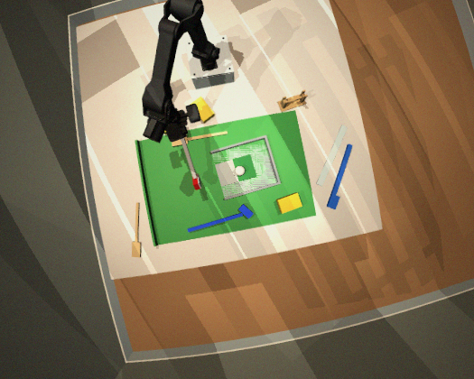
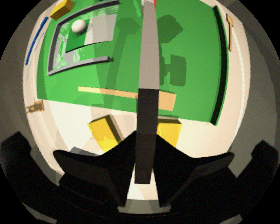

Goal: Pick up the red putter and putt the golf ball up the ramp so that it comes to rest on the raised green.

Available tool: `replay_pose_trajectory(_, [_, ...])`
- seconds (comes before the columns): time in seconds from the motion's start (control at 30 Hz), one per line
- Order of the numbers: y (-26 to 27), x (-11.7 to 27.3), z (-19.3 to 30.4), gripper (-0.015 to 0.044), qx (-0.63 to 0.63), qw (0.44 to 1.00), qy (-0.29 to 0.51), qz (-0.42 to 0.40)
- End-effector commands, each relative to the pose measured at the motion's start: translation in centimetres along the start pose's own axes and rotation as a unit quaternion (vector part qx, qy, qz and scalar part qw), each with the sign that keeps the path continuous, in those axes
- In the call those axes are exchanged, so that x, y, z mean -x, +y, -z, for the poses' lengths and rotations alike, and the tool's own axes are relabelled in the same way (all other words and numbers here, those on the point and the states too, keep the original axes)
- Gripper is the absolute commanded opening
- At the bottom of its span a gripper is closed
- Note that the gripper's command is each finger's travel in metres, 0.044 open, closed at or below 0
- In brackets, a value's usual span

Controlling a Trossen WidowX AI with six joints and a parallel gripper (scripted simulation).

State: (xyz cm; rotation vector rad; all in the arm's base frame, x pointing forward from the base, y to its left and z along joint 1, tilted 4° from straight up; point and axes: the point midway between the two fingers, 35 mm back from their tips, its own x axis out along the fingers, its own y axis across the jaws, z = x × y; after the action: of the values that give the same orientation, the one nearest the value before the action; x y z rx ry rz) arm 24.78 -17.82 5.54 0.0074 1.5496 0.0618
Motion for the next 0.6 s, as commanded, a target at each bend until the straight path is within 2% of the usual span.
replay_pose_trajectory(0.0, [0.01,1.56,-0.04,0.0,-0.001,1.0,-0.004,0.003])
replay_pose_trajectory(0.57, [-0.05,0.71,-0.08,0.0,0.0,1.0,-0.003,0.003])
